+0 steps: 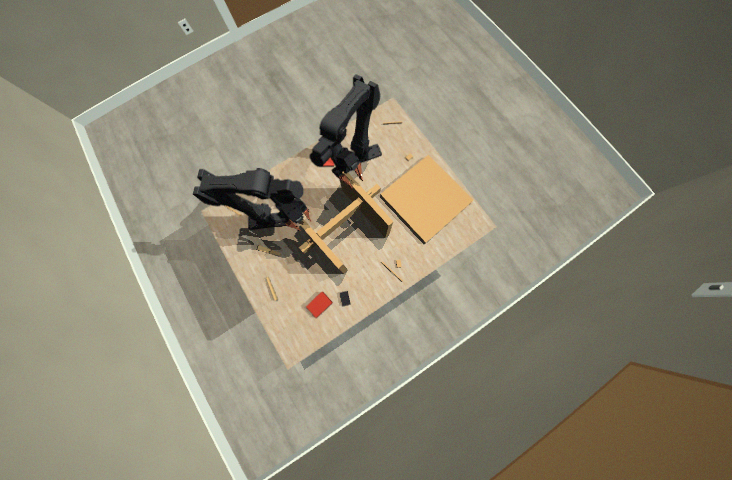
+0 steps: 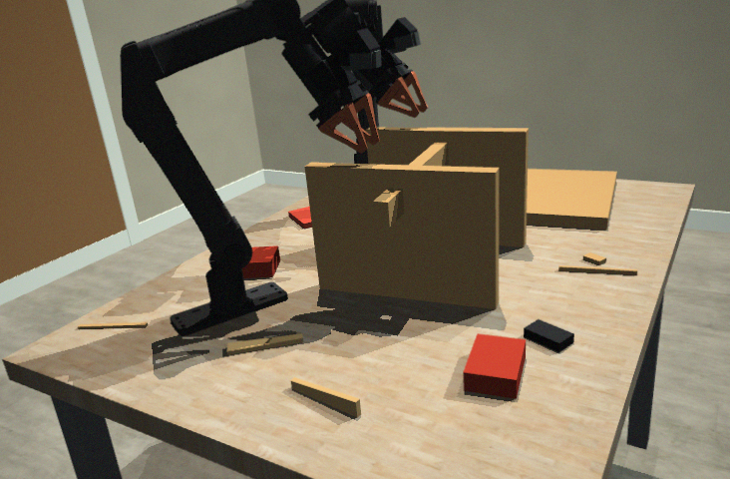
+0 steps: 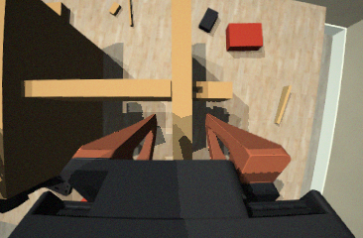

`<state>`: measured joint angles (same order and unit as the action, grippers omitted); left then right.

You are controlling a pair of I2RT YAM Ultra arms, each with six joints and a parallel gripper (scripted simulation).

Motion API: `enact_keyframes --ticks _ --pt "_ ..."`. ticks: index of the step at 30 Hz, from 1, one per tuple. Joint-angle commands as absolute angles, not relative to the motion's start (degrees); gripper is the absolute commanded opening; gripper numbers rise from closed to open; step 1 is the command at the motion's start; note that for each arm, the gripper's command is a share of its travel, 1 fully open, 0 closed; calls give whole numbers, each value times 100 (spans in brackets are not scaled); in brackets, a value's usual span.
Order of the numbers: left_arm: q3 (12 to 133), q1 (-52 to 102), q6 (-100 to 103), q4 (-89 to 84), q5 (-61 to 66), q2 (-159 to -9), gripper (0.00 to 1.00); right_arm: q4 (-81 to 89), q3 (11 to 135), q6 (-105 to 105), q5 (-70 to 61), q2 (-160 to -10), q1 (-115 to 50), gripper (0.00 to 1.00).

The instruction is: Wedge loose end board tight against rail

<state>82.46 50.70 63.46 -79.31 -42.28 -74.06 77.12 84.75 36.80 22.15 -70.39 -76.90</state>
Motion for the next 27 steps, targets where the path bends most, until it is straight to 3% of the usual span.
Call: enact_keyframes --ticks 1,27 --pt "8376 5118 6420 -7954 -4385 -7312 53 7703 8702 3722 2291 -6981 -7754 53" --pt "7317 5022 6303 -7175 -4394 -7045 53 7683 8760 3717 2295 -6904 -7704 53"
